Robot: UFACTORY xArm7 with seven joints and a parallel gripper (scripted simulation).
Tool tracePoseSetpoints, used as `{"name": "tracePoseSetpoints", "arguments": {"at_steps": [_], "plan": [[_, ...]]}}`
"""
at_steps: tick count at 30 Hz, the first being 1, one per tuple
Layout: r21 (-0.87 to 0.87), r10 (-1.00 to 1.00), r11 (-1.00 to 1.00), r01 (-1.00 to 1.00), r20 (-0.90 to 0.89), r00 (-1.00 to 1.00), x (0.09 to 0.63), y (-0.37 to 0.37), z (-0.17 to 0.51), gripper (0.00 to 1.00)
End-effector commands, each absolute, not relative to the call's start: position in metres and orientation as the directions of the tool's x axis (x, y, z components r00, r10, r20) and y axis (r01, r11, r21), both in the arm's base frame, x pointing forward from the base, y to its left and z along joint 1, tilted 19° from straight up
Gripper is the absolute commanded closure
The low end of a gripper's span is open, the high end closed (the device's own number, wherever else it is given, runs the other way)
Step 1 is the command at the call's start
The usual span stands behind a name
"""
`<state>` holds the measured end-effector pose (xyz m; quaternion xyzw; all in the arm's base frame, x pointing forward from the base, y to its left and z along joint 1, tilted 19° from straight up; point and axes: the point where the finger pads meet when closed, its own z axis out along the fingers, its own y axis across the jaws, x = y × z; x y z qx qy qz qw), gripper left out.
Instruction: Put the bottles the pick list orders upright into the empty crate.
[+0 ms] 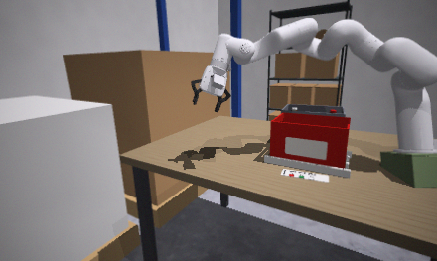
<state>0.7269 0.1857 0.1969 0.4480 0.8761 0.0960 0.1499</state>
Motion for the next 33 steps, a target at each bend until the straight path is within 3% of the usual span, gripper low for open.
{"name": "tracePoseSetpoints", "arguments": {"at_steps": [1,17,18,33], "plan": [[0.308,0.813,0.581,0.754,-0.178,-0.554,0.728,0.187,0.2,0.0],[0.308,0.813,0.581,0.754,-0.178,-0.554,0.728,0.187,0.2,0.0],[0.308,0.813,0.581,0.754,-0.178,-0.554,0.727,0.189,0.205,0.35],[0.308,0.813,0.581,0.754,-0.178,-0.554,0.719,0.209,0.271,0.35]]}}
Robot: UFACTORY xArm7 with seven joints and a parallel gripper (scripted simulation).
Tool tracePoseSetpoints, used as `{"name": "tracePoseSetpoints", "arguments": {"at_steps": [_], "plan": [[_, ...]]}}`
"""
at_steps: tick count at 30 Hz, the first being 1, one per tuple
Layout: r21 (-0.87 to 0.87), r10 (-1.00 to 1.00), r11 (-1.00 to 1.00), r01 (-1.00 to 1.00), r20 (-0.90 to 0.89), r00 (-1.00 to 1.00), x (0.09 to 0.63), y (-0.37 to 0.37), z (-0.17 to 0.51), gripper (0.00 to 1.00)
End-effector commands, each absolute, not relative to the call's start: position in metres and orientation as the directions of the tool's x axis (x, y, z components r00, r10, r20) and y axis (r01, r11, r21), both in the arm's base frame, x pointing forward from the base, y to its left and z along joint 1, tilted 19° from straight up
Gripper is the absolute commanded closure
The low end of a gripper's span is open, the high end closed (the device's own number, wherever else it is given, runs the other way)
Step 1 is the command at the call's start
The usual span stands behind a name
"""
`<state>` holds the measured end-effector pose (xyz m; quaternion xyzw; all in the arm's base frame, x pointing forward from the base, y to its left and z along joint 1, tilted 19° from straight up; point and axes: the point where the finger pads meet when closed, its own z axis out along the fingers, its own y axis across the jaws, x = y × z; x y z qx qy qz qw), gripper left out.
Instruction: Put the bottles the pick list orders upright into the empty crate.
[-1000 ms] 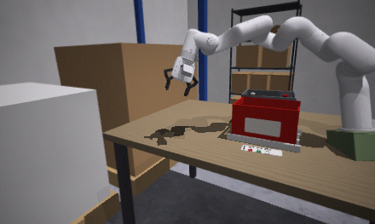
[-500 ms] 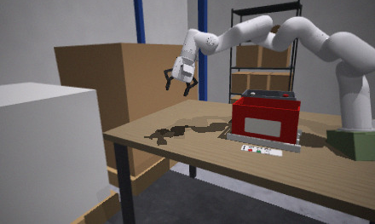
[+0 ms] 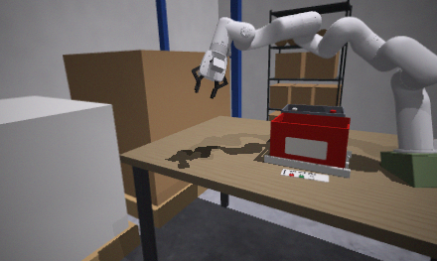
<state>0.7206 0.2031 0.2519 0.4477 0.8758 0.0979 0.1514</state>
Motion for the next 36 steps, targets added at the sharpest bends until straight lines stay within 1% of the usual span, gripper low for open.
{"name": "tracePoseSetpoints", "arguments": {"at_steps": [1,13,18,24,33,35,36], "plan": [[0.308,0.813,0.581,0.754,-0.178,-0.554,0.719,0.209,0.271,0.35],[0.308,0.814,0.58,0.754,-0.178,-0.554,0.712,0.227,0.328,0.35],[0.308,0.814,0.58,0.754,-0.178,-0.554,0.712,0.228,0.33,0.35],[0.327,0.91,0.411,0.851,-0.096,-0.403,0.693,0.243,0.325,0.35],[0.302,0.978,0.201,0.932,-0.009,-0.208,0.673,0.259,0.319,0.35],[0.302,0.978,0.201,0.932,-0.009,-0.208,0.673,0.259,0.319,0.35],[0.295,0.987,0.152,0.943,0.007,-0.161,0.669,0.262,0.318,0.35]]}}
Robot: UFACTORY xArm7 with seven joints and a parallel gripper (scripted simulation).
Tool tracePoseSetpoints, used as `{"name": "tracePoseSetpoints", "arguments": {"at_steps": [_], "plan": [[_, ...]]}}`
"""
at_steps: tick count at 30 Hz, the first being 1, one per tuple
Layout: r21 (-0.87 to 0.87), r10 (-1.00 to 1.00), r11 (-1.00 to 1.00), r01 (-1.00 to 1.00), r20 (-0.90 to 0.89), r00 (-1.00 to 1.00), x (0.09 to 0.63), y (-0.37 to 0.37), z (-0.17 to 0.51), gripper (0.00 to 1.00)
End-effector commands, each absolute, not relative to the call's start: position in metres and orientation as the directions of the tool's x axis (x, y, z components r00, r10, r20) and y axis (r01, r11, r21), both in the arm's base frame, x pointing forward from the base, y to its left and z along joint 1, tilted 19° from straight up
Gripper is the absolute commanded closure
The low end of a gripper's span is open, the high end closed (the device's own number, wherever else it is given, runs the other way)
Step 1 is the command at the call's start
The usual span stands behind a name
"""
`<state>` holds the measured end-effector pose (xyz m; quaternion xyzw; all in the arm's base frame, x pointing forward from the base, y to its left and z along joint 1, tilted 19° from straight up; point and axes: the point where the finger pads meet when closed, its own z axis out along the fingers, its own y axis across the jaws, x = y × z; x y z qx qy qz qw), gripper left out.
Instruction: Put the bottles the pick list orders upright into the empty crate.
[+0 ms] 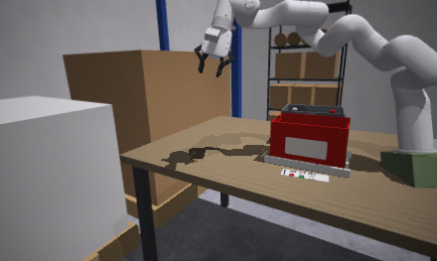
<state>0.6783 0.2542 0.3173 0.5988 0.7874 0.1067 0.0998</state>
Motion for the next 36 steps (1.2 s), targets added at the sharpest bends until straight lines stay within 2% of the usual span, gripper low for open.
{"name": "tracePoseSetpoints", "arguments": {"at_steps": [1,14,16,28,36], "plan": [[0.289,0.991,0.12,0.95,0.018,-0.131,0.666,0.264,0.317,0.35],[0.216,0.977,-0.208,0.954,0.094,0.191,0.631,0.288,0.31,0.35],[0.216,0.977,-0.208,0.954,0.094,0.191,0.631,0.288,0.31,0.35],[0.143,0.866,-0.5,0.854,0.119,0.487,0.594,0.309,0.303,0.35],[0.117,0.786,-0.617,0.778,0.117,0.607,0.576,0.318,0.3,0.35]]}}
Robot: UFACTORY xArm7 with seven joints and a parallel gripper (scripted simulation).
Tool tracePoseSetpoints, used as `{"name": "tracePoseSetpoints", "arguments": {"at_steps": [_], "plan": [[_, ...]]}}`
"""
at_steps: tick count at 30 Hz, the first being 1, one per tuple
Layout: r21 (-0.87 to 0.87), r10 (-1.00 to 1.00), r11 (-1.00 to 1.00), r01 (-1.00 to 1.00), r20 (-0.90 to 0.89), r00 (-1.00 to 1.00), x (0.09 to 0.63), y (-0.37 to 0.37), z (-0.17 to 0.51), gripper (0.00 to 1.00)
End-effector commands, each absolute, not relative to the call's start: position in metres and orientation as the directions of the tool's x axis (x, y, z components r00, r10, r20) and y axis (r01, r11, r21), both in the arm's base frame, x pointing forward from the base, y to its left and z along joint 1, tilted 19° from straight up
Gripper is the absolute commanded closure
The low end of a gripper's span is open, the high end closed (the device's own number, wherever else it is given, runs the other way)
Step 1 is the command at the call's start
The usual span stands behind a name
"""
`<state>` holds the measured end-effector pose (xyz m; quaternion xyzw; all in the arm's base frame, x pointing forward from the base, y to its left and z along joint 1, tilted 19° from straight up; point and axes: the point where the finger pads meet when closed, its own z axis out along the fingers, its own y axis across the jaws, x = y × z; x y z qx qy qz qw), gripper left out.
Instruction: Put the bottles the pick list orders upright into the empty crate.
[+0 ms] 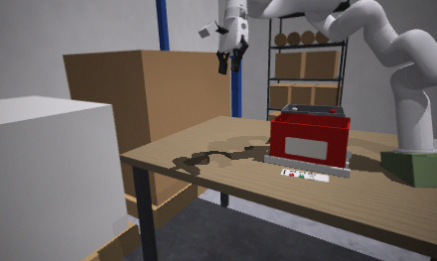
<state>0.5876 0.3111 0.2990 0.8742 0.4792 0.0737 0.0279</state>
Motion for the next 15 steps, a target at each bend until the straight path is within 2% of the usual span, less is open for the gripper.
{"name": "tracePoseSetpoints", "arguments": {"at_steps": [1,15], "plan": [[0.112,0.766,-0.643,0.758,0.116,0.633,0.572,0.32,0.299,0.35],[0.083,0.563,-0.827,0.557,0.099,0.821,0.535,0.335,0.293,0.35]]}}
